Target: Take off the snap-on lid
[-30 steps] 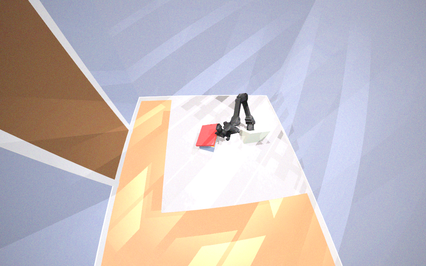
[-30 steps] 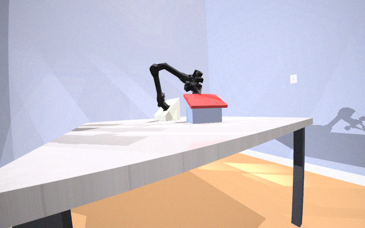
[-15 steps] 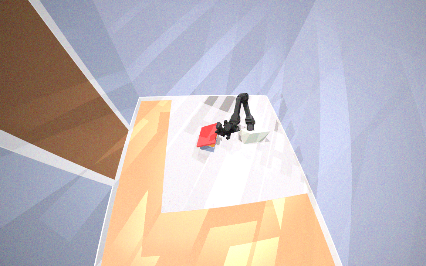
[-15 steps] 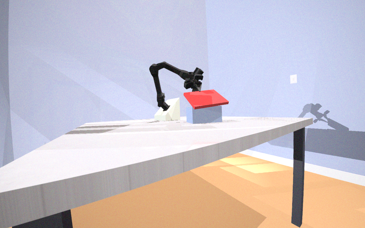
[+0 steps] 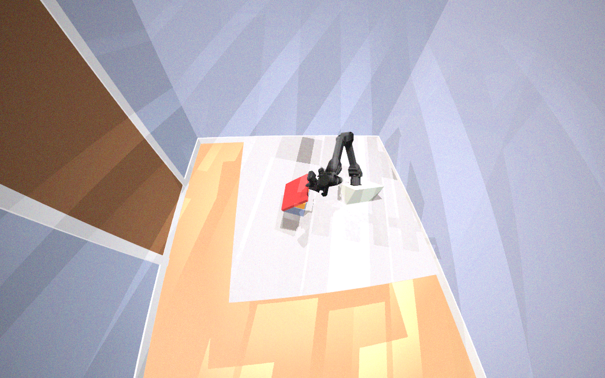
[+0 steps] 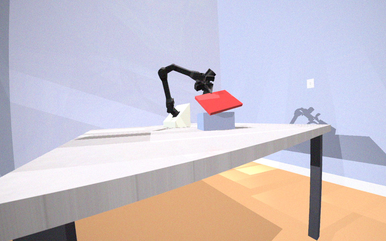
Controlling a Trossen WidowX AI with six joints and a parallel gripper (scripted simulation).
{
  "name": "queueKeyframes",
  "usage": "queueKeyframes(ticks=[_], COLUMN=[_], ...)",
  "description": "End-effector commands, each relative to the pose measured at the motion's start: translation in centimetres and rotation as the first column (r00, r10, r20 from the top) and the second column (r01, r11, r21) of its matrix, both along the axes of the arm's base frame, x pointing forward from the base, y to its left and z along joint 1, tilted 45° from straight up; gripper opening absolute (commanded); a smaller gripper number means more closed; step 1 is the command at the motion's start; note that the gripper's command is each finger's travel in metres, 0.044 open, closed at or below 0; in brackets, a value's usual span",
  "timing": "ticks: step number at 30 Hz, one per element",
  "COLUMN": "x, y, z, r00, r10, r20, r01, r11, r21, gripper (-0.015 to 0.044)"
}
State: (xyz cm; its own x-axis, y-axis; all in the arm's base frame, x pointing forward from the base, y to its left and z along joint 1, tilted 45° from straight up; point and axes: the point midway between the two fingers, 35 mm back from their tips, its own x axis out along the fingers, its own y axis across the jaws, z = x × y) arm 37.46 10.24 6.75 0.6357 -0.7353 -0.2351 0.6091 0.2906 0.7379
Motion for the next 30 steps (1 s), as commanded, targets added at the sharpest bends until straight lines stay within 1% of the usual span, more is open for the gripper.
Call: queueKeyframes(ticks=[1, 12, 30], x=[0.1, 0.1, -1.6], y=[0.7, 1.7, -1.1], z=[0.7, 1.7, 3.3], r00=[1.0, 1.0, 1.0], r10=[0.002, 0.002, 0.002], r20=[0.013, 0.013, 0.011], r01=[-0.002, -0.002, -0.002], r11=[1.0, 1.0, 1.0], r21=[0.005, 0.006, 0.003], gripper=[0.0, 0.0, 0.0])
